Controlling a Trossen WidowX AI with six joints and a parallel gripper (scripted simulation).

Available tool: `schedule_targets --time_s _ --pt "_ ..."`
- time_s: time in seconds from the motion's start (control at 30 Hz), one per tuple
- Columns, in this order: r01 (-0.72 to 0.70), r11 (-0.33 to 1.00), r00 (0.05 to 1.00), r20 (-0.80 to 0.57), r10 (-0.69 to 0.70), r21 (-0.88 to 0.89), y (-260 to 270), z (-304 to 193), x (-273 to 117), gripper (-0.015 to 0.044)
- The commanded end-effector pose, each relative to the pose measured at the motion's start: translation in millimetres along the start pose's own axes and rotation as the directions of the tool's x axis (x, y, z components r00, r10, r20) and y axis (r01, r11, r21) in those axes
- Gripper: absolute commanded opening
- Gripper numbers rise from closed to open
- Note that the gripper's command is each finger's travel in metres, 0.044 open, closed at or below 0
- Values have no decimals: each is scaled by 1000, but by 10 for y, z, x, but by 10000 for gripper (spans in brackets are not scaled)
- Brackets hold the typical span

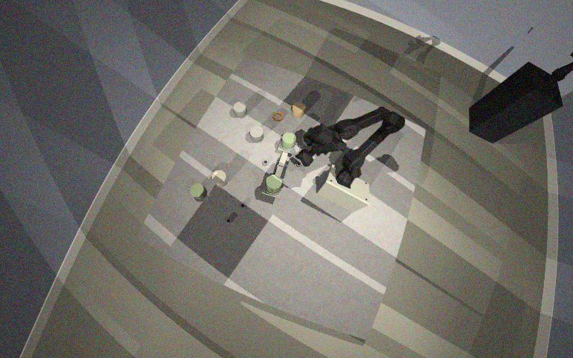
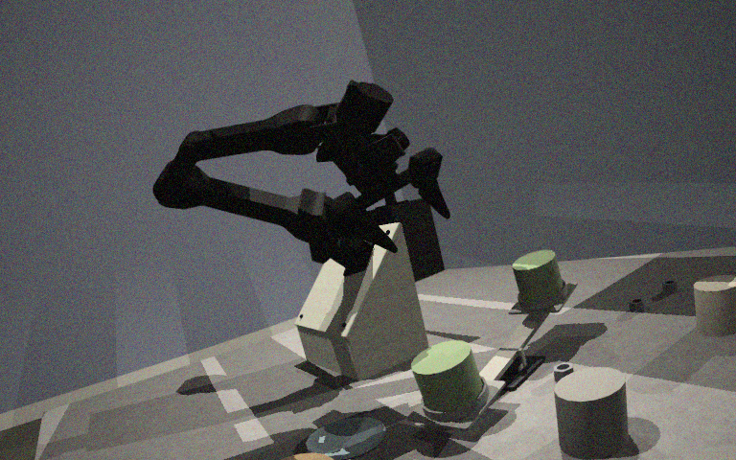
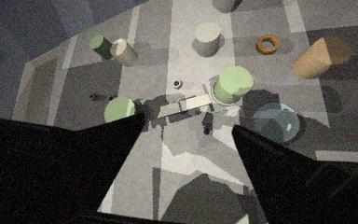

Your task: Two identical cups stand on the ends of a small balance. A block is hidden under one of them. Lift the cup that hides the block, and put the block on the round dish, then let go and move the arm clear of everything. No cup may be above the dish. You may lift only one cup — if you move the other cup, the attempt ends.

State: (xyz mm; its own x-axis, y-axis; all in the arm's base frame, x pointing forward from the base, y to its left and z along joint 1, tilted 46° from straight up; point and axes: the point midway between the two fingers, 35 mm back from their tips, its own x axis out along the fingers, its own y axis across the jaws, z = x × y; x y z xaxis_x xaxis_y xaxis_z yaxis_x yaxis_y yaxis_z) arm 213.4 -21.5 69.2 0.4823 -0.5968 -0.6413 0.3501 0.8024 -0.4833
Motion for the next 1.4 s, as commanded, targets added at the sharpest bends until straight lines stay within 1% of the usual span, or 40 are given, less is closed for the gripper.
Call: schedule_targets --time_s 0.0,0.3,0.6,0.9,1.23,1.37 --pt "-9 988 999 33 14 -156 92 -91 -70 440" --pt "-10 902 991 115 65 -431 266 -222 -228 440" --pt "-8 895 991 119 68 -446 276 -227 -238 440" --pt "21 971 1000 23 -16 -238 208 -22 -128 440" --pt "56 995 995 -82 -63 -81 123 145 41 440" --pt "101 994 987 -126 -96 32 69 246 128 440"
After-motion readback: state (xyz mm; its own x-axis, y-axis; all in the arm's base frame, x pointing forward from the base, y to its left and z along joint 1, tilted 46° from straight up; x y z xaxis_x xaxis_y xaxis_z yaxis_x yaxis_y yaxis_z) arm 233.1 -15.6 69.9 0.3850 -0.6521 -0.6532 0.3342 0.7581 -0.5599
